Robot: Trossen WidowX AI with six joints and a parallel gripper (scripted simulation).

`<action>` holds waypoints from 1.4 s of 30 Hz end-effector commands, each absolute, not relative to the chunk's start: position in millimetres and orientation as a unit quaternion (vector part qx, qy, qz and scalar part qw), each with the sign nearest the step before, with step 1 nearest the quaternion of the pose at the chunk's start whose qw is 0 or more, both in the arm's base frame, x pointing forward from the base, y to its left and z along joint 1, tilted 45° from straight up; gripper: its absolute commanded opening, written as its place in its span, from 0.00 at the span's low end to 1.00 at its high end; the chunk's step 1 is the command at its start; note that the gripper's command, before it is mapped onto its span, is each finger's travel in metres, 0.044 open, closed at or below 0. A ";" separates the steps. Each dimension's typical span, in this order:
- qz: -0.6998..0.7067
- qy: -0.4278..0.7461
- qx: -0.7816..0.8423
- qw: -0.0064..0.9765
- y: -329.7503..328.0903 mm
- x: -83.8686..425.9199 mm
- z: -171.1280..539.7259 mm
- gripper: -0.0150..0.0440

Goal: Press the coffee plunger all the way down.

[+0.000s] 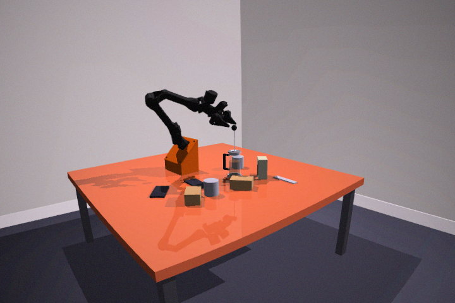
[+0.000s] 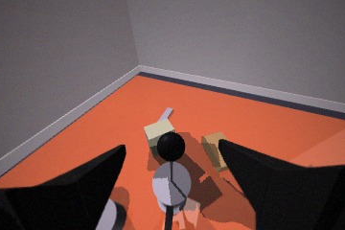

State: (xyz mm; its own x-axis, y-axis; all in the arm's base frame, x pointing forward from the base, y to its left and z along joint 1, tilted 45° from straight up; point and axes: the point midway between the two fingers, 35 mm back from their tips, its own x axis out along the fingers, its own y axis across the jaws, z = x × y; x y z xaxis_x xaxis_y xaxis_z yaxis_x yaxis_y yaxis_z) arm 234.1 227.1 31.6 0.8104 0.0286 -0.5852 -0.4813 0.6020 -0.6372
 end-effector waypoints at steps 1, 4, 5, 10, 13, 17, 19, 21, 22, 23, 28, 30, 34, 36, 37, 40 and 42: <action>0.151 0.271 -0.424 0.850 226.6 238.6 24.8 1.00; 0.151 0.271 -0.424 0.851 226.3 242.7 21.9 1.00; 0.151 0.271 -0.424 0.851 226.1 244.0 20.9 1.00; 0.151 0.270 -0.425 0.851 225.8 247.4 18.5 0.96; 0.151 0.270 -0.425 0.851 225.8 247.4 18.5 0.82; 0.151 0.270 -0.425 0.851 225.8 247.4 18.5 0.64; 0.151 0.270 -0.425 0.851 225.8 247.4 18.5 0.56; 0.151 0.270 -0.425 0.851 225.8 247.4 18.5 0.47; 0.151 0.270 -0.425 0.851 225.8 247.4 18.5 0.47; 0.151 0.270 -0.425 0.851 225.8 247.4 18.5 0.47; 0.151 0.270 -0.425 0.851 225.8 247.4 18.5 0.47; 0.151 0.270 -0.425 0.851 225.8 247.4 18.5 0.47; 0.151 0.271 -0.425 0.851 224.6 248.2 16.2 0.47; 0.151 0.271 -0.424 0.851 223.3 249.0 13.7 0.47; 0.151 0.271 -0.424 0.851 222.5 249.5 12.2 0.47; 0.151 0.271 -0.424 0.851 220.2 250.9 8.0 0.47; 0.151 0.272 -0.424 0.851 218.6 251.8 5.2 0.47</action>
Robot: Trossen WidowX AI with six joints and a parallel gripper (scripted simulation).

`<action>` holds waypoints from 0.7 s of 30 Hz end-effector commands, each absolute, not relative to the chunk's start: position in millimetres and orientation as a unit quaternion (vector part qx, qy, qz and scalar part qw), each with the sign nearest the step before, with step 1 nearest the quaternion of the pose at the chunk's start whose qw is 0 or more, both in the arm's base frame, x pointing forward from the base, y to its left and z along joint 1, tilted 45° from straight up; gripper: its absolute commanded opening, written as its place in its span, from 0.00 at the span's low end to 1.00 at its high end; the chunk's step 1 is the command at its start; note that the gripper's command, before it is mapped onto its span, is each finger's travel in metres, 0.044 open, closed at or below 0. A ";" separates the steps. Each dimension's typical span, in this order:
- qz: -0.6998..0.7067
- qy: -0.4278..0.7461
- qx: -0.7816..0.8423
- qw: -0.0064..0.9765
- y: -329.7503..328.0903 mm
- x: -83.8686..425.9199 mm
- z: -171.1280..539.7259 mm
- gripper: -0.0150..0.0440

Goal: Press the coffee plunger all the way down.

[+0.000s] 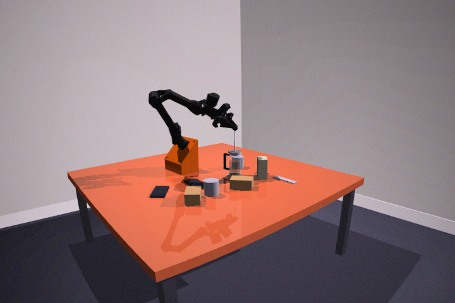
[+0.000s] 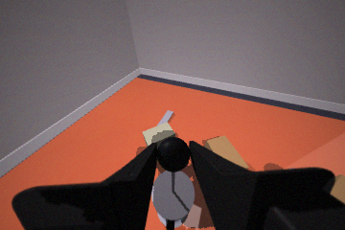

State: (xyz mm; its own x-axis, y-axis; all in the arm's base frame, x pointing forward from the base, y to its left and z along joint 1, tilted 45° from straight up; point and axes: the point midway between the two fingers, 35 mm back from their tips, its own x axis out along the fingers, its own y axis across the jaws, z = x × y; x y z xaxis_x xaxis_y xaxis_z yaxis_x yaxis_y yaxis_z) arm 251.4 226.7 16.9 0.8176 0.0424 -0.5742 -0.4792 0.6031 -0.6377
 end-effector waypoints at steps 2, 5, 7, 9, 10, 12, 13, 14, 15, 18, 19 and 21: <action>0.151 0.272 -0.424 0.851 217.0 252.8 2.4 0.47; 0.151 0.272 -0.424 0.850 214.4 254.1 -1.7 0.47; 0.151 0.272 -0.424 0.850 212.7 255.0 -4.5 0.47; 0.151 0.272 -0.424 0.850 210.9 256.0 -7.2 0.47; 0.151 0.273 -0.424 0.850 210.0 256.4 -8.6 0.47; 0.151 0.273 -0.424 0.850 208.2 257.3 -11.3 0.47; 0.151 0.273 -0.424 0.850 207.3 257.7 -12.6 0.47; 0.151 0.273 -0.424 0.850 206.4 258.2 -14.0 0.47; 0.151 0.273 -0.424 0.850 205.5 258.6 -15.3 0.47; 0.151 0.273 -0.424 0.850 202.6 259.9 -19.3 0.47; 0.151 0.273 -0.424 0.850 201.6 260.4 -20.6 0.47; 0.151 0.273 -0.424 0.850 199.7 261.2 -23.2 0.47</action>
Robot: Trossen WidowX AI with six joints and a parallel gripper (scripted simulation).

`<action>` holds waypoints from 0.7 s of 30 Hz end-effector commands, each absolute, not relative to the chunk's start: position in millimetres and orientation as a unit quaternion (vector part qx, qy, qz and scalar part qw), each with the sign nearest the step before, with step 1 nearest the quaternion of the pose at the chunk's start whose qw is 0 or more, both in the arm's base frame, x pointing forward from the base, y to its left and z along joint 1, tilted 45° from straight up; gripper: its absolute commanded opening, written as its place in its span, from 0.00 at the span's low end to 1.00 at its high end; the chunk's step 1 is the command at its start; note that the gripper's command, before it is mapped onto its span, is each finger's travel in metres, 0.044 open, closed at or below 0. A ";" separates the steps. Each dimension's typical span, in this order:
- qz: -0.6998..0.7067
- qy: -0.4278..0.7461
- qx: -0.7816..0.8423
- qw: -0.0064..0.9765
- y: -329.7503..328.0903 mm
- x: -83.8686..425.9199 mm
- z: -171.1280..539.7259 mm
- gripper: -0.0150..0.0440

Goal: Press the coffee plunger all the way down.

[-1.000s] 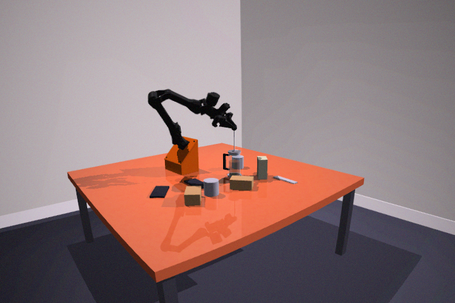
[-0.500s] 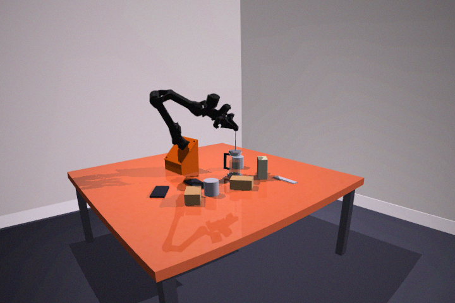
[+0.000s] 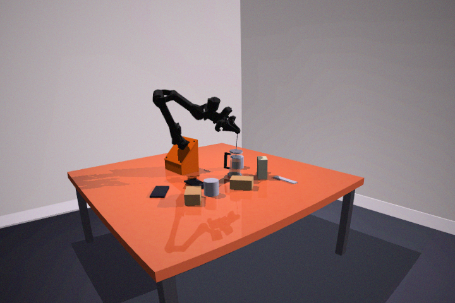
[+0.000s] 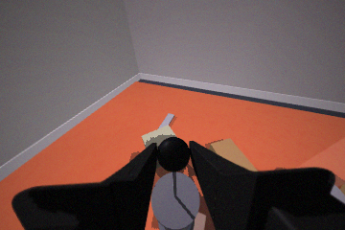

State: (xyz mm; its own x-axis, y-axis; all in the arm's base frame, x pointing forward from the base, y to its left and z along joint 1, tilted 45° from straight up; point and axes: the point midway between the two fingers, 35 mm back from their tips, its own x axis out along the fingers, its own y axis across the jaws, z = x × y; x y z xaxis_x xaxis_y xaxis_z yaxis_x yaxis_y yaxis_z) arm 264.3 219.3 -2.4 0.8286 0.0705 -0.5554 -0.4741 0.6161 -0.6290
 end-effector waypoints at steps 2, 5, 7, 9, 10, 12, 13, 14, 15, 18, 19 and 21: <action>0.151 0.273 -0.424 0.850 197.7 262.1 -25.8 0.47; 0.151 0.273 -0.424 0.850 194.7 263.4 -29.6 0.47; 0.151 0.273 -0.424 0.850 192.6 264.2 -32.2 0.47; 0.151 0.273 -0.424 0.850 190.5 265.1 -34.7 0.47; 0.151 0.273 -0.424 0.850 189.5 265.5 -36.0 0.47; 0.151 0.273 -0.424 0.850 187.4 266.4 -38.4 0.47; 0.151 0.273 -0.424 0.850 186.3 266.9 -39.7 0.47; 0.151 0.273 -0.424 0.850 185.3 267.3 -40.9 0.47; 0.151 0.273 -0.424 0.850 184.2 267.8 -42.1 0.47; 0.151 0.272 -0.425 0.850 181.0 269.2 -45.8 0.47; 0.151 0.272 -0.425 0.850 179.9 269.7 -47.0 0.47; 0.151 0.272 -0.425 0.850 177.8 270.8 -49.3 0.47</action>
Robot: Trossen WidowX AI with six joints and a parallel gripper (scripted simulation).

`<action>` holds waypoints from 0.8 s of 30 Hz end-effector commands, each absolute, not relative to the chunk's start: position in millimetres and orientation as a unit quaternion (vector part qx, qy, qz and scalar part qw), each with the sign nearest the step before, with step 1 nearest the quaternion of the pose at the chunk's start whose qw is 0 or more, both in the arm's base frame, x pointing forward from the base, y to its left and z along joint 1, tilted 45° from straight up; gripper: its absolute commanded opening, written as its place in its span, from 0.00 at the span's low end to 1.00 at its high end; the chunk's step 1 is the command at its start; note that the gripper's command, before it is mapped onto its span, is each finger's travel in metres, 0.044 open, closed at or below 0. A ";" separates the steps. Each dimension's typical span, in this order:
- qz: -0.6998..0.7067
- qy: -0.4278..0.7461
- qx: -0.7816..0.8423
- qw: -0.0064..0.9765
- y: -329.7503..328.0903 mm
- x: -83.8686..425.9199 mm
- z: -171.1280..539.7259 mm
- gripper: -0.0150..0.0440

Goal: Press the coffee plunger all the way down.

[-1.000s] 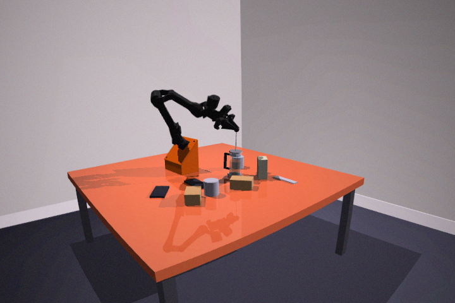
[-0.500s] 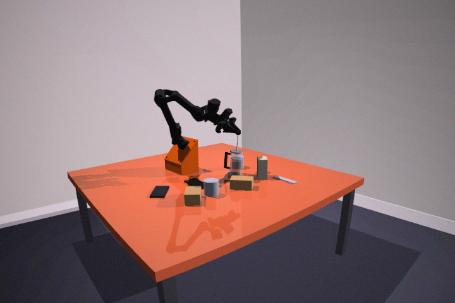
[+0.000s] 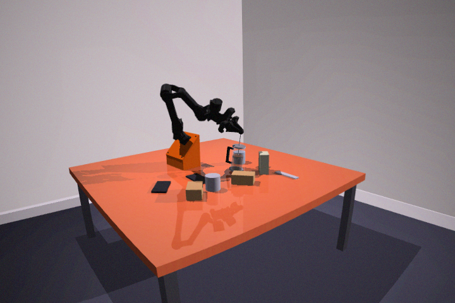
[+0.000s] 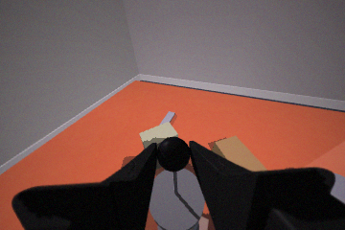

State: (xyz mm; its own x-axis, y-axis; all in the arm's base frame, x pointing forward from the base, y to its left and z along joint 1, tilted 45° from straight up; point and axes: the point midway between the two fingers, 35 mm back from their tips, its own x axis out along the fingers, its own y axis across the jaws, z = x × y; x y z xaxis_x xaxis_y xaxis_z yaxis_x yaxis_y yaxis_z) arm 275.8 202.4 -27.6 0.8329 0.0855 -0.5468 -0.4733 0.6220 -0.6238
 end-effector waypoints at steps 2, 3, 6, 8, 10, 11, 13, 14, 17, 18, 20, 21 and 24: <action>0.151 0.272 -0.425 0.850 175.7 271.9 -51.7 0.47; 0.151 0.272 -0.425 0.850 174.7 272.5 -52.8 0.47; 0.151 0.271 -0.425 0.850 171.8 274.6 -56.3 0.47; 0.151 0.271 -0.426 0.850 170.1 276.3 -58.6 0.47; 0.151 0.270 -0.426 0.850 168.7 278.0 -60.6 0.47; 0.151 0.270 -0.426 0.850 168.1 279.1 -61.6 0.47; 0.150 0.269 -0.426 0.850 167.3 281.4 -63.5 0.47; 0.150 0.269 -0.426 0.850 167.3 282.7 -64.3 0.47; 0.150 0.269 -0.426 0.851 167.9 285.5 -65.8 0.47; 0.150 0.269 -0.426 0.851 168.2 285.9 -66.1 0.47; 0.150 0.269 -0.426 0.851 169.0 286.8 -66.4 0.47; 0.150 0.269 -0.426 0.851 169.4 287.3 -66.5 0.47; 0.150 0.269 -0.426 0.851 170.6 288.7 -66.5 0.47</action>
